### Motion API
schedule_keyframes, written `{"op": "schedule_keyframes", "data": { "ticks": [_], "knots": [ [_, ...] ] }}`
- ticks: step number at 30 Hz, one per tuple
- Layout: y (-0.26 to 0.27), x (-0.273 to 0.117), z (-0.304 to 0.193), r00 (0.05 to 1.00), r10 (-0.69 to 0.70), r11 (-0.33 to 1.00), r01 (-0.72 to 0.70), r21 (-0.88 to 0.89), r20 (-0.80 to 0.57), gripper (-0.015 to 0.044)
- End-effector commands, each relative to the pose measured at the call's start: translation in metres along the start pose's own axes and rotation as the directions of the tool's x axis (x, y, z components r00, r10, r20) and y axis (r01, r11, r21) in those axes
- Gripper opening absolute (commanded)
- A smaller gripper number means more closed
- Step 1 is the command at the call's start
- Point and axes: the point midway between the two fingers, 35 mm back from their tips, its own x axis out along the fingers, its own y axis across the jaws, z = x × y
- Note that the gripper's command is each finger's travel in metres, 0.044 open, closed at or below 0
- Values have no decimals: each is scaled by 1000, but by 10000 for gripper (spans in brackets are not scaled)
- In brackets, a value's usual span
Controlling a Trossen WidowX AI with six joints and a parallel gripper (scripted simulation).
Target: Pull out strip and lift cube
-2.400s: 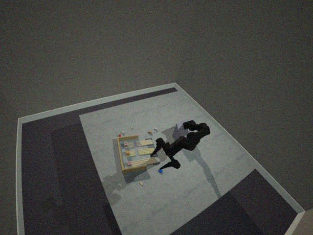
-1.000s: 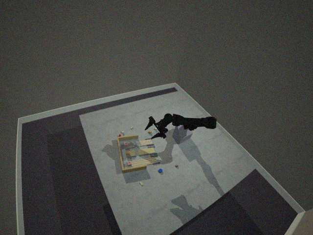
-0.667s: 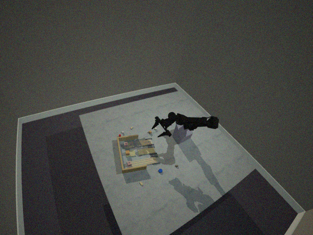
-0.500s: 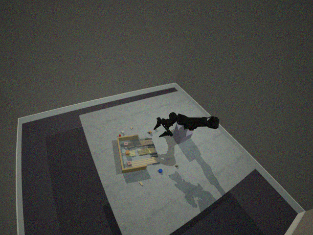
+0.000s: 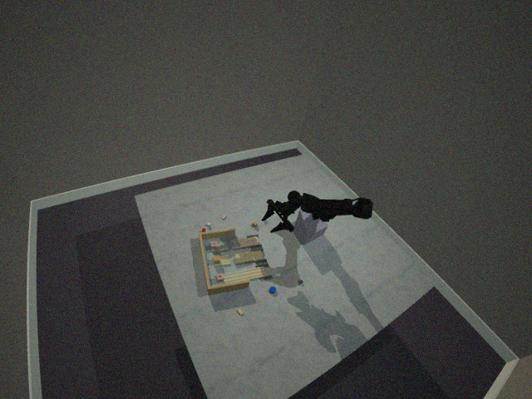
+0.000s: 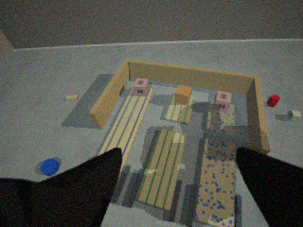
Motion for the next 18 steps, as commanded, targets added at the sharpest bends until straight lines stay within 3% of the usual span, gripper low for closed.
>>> {"op": "schedule_keyframes", "data": {
  "ticks": [1, 12, 18],
  "knots": [
    [2, 9, 2, 999, 5, 1000, -4, 21, -42, 295],
    [39, 87, 3, 901, 12, 991, 47, 126, -434, 6],
    [72, 119, -10, 774, 17, 984, 98, 147, -633, 0]
  ]
}}
